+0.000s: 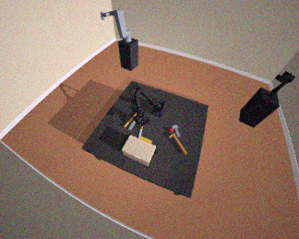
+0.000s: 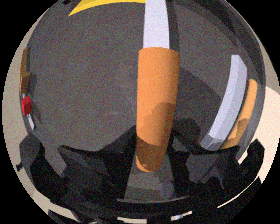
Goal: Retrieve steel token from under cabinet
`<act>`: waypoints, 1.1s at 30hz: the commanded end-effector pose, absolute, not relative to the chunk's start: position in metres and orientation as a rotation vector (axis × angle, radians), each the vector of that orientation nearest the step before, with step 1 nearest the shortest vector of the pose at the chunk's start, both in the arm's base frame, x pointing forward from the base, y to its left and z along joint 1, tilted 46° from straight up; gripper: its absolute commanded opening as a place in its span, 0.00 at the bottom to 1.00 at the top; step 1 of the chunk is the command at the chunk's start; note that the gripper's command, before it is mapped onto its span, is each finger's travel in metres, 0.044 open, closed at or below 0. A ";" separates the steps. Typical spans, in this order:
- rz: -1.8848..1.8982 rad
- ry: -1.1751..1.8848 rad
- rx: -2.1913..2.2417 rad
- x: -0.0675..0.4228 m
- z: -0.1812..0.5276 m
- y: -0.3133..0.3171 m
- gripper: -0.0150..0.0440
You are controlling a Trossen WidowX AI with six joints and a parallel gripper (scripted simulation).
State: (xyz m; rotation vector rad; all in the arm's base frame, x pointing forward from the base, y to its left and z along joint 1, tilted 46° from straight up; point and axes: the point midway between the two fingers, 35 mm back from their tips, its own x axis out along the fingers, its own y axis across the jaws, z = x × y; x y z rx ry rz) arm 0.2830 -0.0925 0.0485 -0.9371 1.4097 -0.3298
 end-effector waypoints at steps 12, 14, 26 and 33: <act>-0.334 1.408 -0.934 0.302 0.047 -0.086 0.25; -0.335 1.408 -0.934 0.305 0.047 -0.085 0.25; -0.335 1.407 -0.933 0.318 0.046 -0.080 0.25; -0.335 1.406 -0.933 0.325 0.045 -0.077 0.25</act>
